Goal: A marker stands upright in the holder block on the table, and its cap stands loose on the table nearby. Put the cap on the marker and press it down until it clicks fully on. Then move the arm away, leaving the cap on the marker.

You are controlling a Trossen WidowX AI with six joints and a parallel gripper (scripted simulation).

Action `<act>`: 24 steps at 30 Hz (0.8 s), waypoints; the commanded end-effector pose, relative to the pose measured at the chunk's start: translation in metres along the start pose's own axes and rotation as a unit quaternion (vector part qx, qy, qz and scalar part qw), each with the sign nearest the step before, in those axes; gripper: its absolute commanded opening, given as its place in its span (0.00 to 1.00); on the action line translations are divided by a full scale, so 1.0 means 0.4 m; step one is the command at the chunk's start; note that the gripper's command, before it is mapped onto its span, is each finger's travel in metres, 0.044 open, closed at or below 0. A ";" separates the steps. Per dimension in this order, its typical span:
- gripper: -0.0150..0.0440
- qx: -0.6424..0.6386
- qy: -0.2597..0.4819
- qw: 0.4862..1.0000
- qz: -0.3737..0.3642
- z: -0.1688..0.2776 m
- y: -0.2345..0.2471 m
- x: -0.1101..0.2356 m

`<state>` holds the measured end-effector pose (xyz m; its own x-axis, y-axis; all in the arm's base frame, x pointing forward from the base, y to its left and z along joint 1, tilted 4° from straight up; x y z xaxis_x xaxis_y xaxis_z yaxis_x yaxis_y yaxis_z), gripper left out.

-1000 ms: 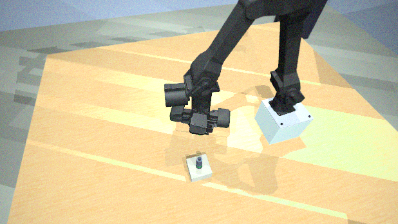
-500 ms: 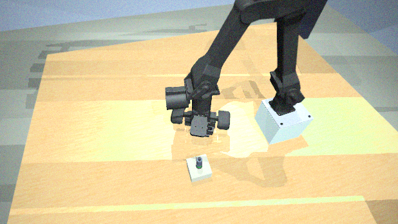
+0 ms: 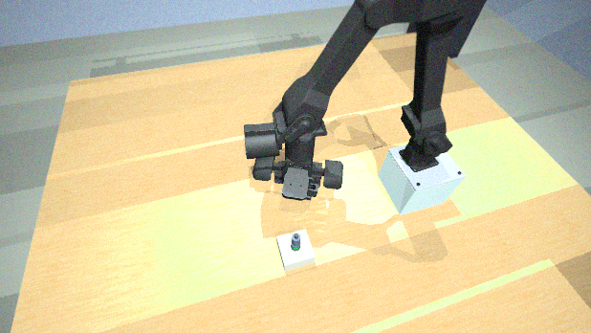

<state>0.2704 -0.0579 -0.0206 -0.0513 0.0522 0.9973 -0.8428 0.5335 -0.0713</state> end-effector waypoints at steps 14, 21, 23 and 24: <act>0.25 0.001 0.000 1.000 0.004 -0.001 -0.001 0.110; 0.25 0.000 -0.001 1.000 0.007 -0.030 -0.005 0.123; 0.25 0.000 -0.002 1.000 0.008 -0.046 -0.006 0.129; 0.25 0.000 -0.002 1.000 0.008 -0.055 -0.006 0.131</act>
Point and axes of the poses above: the point midway between the two fingers, 35 mm back from their tips, its own x axis back along the fingers, its own y axis across the jaws, z = x × y, the point moved 1 cm from there along x, back along the fingers, and after that the axes turned 5 degrees about -x, right-handed, at the moved point
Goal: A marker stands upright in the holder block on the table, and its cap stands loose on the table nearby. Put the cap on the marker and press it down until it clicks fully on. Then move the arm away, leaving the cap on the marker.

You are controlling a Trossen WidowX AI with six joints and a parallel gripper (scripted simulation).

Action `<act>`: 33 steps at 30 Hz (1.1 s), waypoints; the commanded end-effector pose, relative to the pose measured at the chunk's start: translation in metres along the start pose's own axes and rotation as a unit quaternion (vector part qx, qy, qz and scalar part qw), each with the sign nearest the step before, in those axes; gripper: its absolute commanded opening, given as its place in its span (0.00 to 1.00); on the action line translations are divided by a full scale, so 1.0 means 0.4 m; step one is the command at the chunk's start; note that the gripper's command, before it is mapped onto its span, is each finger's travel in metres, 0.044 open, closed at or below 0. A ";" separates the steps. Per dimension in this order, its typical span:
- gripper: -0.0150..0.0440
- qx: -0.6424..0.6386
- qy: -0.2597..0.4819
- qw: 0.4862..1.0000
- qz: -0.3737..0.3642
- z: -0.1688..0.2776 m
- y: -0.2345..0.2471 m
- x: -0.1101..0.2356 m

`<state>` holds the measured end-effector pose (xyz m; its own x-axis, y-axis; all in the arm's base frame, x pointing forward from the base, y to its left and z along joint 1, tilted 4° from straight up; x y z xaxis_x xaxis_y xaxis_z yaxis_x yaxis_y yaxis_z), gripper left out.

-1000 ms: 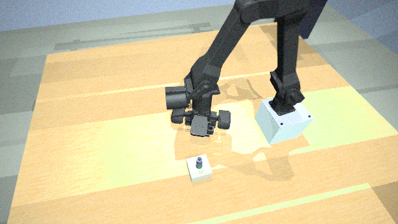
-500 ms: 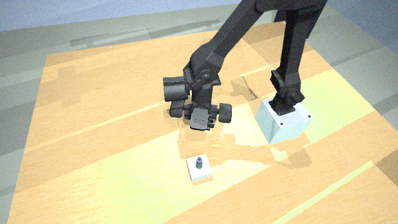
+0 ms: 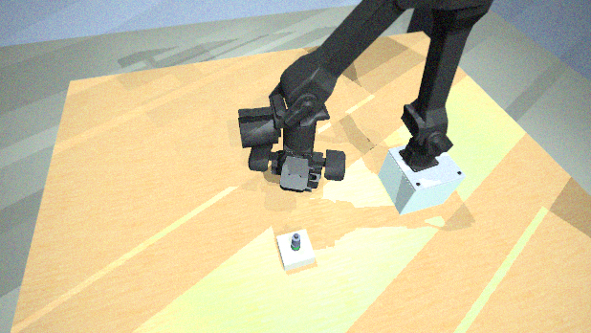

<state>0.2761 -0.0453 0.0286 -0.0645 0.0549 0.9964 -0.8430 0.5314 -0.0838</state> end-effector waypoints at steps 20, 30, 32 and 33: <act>0.25 0.000 -0.004 1.000 0.000 -0.193 0.018 0.070; 0.25 0.000 -0.004 1.000 -0.002 -0.274 0.047 0.103; 0.25 0.000 -0.004 1.000 -0.002 -0.290 0.054 0.109; 0.25 0.000 -0.004 1.000 -0.003 -0.297 0.057 0.112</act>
Point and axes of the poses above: the point midway between the two fingers, 35 mm back from their tips, its own x axis back along the fingers, its own y axis across the jaws, z = x × y, the point moved 1 cm from there along x, back along the fingers, and after that the axes turned 5 degrees about -x, right-handed, at the moved point
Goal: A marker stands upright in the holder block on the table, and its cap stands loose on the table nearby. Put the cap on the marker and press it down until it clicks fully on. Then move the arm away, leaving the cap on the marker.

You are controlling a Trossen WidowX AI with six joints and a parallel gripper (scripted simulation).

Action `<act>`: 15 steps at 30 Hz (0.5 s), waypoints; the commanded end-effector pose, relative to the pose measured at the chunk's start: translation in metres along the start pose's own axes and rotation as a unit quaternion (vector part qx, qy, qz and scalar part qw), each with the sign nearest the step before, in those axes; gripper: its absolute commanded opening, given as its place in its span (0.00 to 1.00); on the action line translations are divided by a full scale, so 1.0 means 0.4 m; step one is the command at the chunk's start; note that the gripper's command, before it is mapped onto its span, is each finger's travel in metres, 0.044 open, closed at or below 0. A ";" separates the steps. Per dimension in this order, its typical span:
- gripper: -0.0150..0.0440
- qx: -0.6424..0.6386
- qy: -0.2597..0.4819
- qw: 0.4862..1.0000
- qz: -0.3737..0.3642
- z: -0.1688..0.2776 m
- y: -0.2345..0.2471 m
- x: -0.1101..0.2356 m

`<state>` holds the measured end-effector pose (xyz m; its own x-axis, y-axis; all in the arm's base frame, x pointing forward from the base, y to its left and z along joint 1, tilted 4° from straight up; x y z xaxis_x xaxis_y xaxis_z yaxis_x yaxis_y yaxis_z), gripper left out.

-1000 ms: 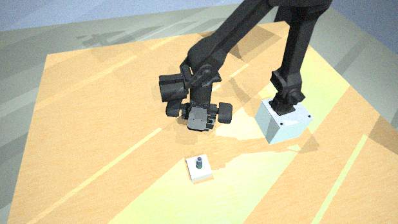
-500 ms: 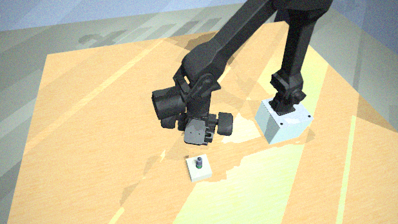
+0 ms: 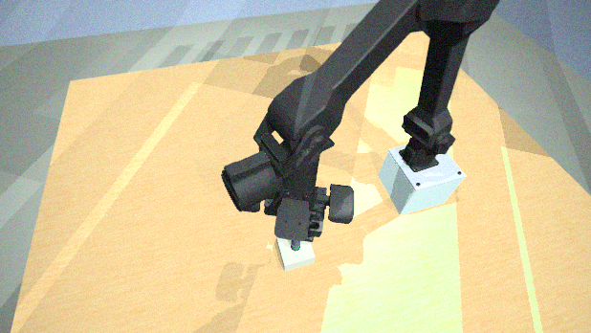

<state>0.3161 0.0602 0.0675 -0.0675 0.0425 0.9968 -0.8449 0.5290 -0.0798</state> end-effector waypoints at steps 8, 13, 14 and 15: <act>0.25 -0.001 0.003 1.000 -0.001 -0.041 0.019 0.003; 0.25 -0.001 0.003 1.000 -0.001 -0.041 0.019 -0.004; 0.25 -0.001 0.003 1.000 -0.001 -0.041 0.019 -0.007; 0.25 -0.001 0.003 1.000 -0.001 -0.041 0.019 -0.010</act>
Point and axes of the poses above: the point midway between the two fingers, 35 mm back from their tips, its own x axis back along the fingers, its own y axis across the jaws, z = x × y, the point moved 1 cm from there along x, back along the fingers, and after that the axes turned 5 degrees about -x, right-handed, at the moved point
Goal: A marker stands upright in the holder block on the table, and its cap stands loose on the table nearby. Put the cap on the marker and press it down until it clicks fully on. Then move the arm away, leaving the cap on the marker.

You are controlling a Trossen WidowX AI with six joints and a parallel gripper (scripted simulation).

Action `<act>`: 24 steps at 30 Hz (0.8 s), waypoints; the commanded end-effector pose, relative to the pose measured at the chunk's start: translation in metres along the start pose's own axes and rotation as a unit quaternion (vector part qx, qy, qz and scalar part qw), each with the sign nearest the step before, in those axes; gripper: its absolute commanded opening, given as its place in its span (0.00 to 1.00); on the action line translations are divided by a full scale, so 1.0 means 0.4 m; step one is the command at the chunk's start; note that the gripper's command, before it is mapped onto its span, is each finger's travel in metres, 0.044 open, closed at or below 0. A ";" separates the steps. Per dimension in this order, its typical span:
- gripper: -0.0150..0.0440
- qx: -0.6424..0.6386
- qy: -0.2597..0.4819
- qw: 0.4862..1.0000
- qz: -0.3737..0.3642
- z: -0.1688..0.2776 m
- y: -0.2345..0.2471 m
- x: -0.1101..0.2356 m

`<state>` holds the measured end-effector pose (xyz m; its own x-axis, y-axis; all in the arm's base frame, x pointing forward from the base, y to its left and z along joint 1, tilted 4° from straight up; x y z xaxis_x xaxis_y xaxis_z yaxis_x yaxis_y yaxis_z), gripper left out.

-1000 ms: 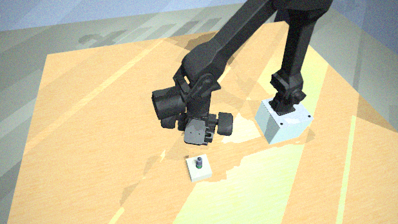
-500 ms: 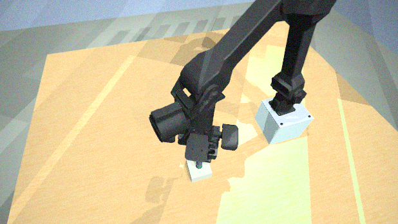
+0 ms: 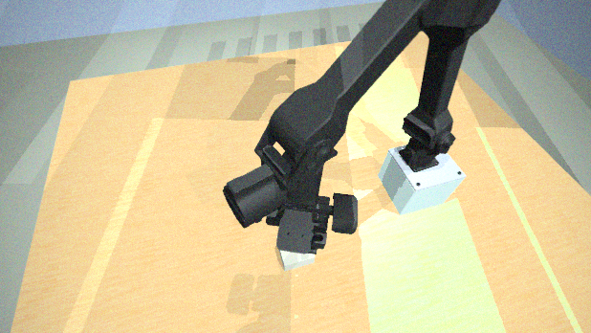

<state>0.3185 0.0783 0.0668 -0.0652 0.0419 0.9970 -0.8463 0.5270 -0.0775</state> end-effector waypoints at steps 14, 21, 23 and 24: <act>0.25 -0.003 0.002 1.000 0.000 -0.001 -0.001 -0.066; 0.25 -0.003 0.002 1.000 0.000 0.000 -0.001 -0.095; 0.25 -0.003 0.002 1.000 0.000 0.000 -0.001 -0.103; 0.25 -0.003 0.003 1.000 0.000 0.000 -0.001 -0.107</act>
<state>0.3220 0.0773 0.0306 -0.0675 0.0424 0.9968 -0.8431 0.5318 -0.0797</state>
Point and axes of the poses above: the point midway between the two fingers, 35 mm back from their tips, its own x axis back along the fingers, its own y axis across the jaws, z = x × y, the point moved 1 cm from there along x, back along the fingers, and after that the axes turned 5 degrees about -x, right-handed, at the moved point
